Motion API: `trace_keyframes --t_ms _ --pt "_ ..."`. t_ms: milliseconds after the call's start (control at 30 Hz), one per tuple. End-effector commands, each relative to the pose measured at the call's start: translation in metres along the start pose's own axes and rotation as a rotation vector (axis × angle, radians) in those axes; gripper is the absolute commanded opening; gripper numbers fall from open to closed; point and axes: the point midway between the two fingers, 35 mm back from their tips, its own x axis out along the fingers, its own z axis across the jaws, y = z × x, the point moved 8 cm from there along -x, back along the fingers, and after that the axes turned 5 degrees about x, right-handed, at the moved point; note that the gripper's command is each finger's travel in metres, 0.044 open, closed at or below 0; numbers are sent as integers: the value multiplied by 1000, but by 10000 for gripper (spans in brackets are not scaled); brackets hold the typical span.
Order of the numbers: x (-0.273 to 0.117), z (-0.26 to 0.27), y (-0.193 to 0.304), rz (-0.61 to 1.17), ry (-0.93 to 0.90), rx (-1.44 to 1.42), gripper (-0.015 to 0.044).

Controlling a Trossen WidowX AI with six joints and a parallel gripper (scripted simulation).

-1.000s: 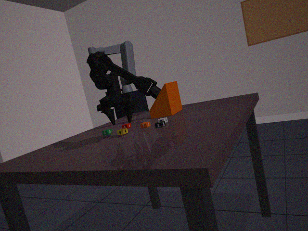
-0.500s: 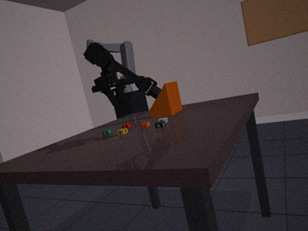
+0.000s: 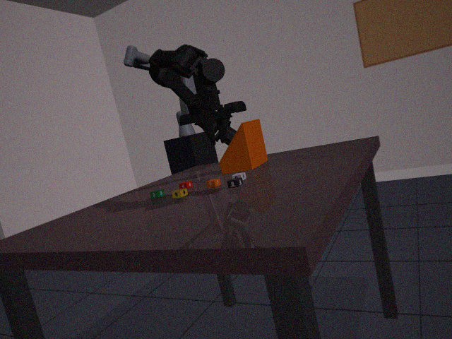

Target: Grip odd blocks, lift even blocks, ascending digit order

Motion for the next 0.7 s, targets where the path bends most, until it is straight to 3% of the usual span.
trace_keyframes --t_ms 0,167,233,367,500,667 --pt "2 16 8 4 1 23 120" --pt "2 16 8 4 1 23 120" --pt "16 17 7 3 0 22 173" --pt "80 16 8 3 3 23 278" --pt "83 16 8 3 4 23 383" --pt "89 16 8 2 4 23 400"
